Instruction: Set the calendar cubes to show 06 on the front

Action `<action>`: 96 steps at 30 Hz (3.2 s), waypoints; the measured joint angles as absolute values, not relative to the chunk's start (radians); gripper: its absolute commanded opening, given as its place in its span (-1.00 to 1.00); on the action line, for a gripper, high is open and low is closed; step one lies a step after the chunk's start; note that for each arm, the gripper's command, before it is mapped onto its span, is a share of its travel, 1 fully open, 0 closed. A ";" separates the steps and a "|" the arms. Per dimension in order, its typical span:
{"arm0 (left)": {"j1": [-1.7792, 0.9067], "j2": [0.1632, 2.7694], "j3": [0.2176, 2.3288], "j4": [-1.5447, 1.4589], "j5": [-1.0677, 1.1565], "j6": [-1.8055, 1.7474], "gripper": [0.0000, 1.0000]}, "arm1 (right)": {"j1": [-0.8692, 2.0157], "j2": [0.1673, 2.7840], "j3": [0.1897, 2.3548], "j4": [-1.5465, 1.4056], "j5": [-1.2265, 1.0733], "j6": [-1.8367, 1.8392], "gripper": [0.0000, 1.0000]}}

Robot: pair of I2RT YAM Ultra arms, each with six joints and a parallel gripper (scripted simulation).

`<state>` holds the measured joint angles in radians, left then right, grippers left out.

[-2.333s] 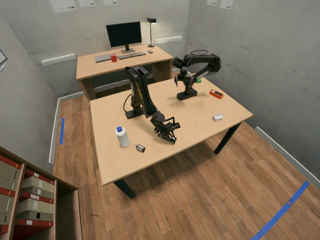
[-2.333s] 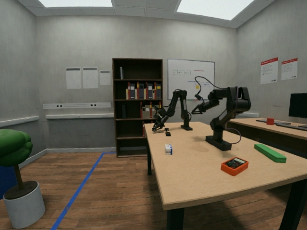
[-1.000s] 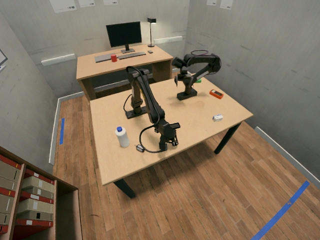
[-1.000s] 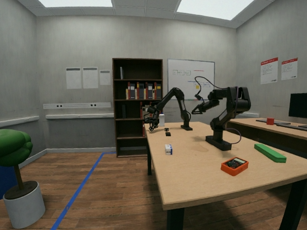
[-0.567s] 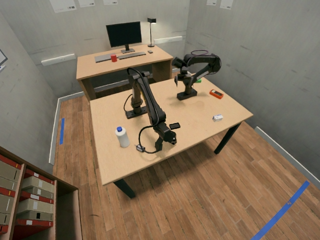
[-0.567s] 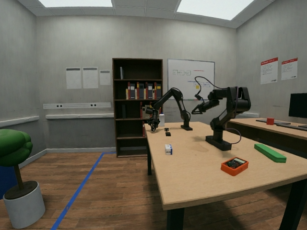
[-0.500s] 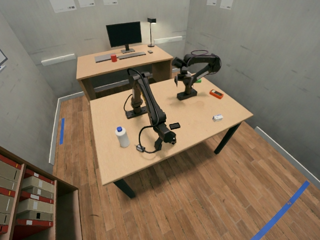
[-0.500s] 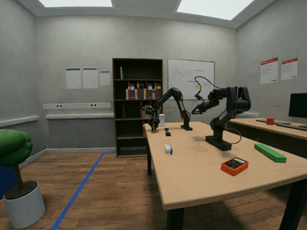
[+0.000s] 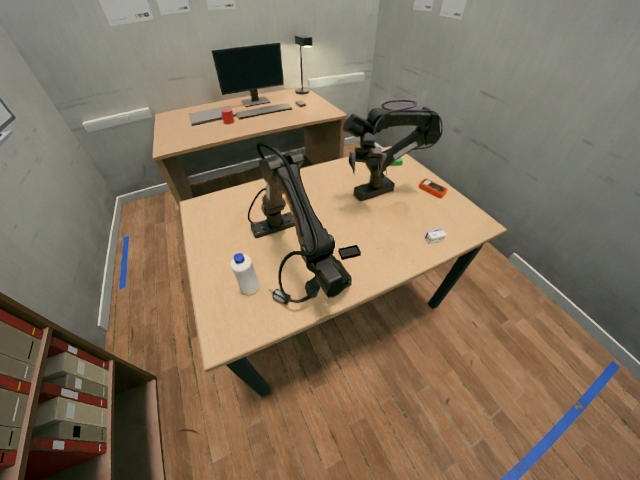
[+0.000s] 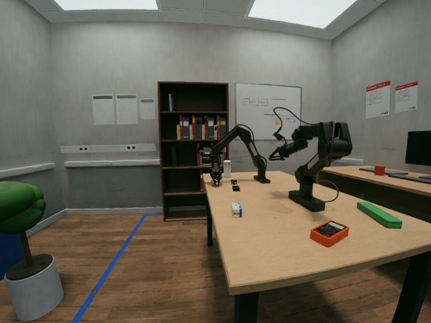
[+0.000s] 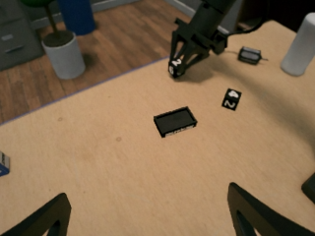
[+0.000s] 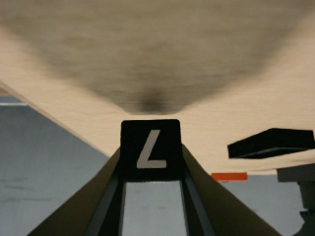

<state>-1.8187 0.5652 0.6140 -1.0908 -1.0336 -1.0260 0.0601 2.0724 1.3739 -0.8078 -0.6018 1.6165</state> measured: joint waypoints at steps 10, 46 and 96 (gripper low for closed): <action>-1.819 0.565 0.614 -1.091 -1.034 -1.026 1.00 | 0.060 2.072 1.377 -0.820 -0.604 1.626 -0.47; -1.819 0.565 0.614 -1.091 -1.034 -1.026 1.00 | 0.060 2.099 1.377 -0.786 -0.605 1.626 -0.47; -1.819 0.565 0.614 -1.091 -1.034 -1.026 1.00 | -0.013 2.027 1.409 -0.911 -0.622 1.568 1.00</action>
<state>-1.8187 0.5652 0.6140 -1.0908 -1.0336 -1.0260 -0.0132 2.0270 1.4090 -0.9112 -0.6220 1.5677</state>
